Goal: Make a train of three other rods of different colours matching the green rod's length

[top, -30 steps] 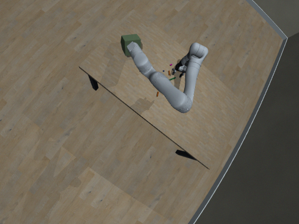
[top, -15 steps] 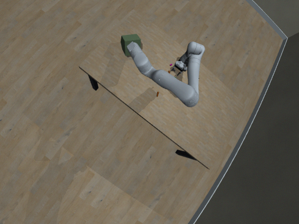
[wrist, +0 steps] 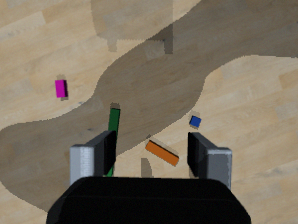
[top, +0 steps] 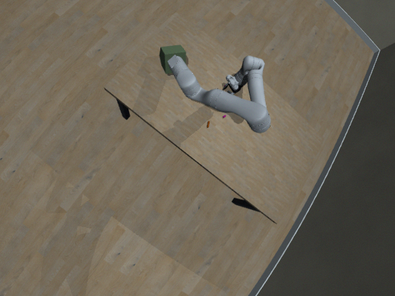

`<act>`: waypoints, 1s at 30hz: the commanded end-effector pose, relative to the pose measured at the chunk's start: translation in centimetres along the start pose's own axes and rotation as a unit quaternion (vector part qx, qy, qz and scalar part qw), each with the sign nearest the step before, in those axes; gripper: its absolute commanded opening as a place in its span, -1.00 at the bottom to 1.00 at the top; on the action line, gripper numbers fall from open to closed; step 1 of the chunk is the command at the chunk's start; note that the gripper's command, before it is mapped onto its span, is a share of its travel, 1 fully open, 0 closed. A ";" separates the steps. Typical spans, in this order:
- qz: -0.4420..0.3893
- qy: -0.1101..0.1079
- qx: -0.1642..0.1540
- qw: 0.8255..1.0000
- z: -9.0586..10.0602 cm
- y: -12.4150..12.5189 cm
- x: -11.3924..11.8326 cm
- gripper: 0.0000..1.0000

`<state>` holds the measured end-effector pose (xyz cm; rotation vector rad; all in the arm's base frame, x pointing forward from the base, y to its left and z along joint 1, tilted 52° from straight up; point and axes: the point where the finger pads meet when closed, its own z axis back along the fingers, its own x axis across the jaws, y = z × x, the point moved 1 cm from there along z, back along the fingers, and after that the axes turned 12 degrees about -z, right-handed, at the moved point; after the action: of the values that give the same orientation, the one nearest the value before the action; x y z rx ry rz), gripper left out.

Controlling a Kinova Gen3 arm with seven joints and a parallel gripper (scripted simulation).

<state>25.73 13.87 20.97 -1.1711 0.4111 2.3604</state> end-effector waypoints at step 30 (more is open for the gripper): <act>-0.178 -0.010 0.021 0.984 -5.7 1.4 4.2 1.00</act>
<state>26.57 11.28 14.34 -1.0963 0.2190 2.0444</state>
